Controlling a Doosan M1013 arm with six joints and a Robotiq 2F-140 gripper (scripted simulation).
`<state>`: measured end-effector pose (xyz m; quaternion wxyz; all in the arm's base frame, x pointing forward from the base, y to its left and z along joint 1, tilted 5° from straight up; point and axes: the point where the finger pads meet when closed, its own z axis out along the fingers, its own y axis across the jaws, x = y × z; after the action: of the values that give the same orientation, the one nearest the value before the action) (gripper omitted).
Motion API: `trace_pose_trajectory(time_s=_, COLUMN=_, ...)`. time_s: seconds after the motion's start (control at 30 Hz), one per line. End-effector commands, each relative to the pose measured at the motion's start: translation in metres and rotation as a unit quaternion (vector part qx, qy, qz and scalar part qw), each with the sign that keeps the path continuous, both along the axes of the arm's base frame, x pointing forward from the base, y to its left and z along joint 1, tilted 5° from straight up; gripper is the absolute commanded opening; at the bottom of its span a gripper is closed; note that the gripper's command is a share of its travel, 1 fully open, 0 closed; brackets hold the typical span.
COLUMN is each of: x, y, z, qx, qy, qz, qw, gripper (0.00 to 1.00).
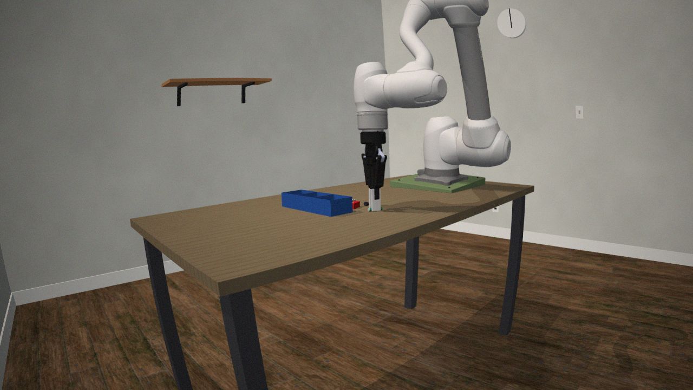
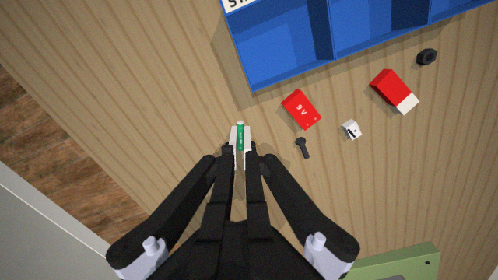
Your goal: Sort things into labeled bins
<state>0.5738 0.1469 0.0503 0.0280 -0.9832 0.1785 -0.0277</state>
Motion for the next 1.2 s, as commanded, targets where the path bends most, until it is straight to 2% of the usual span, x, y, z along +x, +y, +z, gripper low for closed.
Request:
trace_pose_trajectory(time_s=0.0, x=0.000, y=0.000, z=0.000, qx=0.000, qy=0.000, qz=0.000, qw=1.000, gripper=0.03)
trace_pose_trajectory(time_s=0.23, x=-0.001, y=0.000, z=0.010, qx=0.000, qy=0.000, qz=0.000, qw=1.000, gripper=0.03)
trace_pose_trajectory(time_s=0.73, x=-0.004, y=-0.003, z=0.060, qx=0.000, qy=0.000, qz=0.000, qw=1.000, gripper=0.03)
trace_pose_trajectory(time_s=1.1, x=-0.004, y=-0.003, z=0.060, qx=0.000, qy=0.000, qz=0.000, qw=1.000, gripper=0.03)
trace_pose_trajectory(time_s=1.17, x=-0.004, y=-0.003, z=0.066, qx=0.000, qy=0.000, qz=0.000, qw=1.000, gripper=0.03)
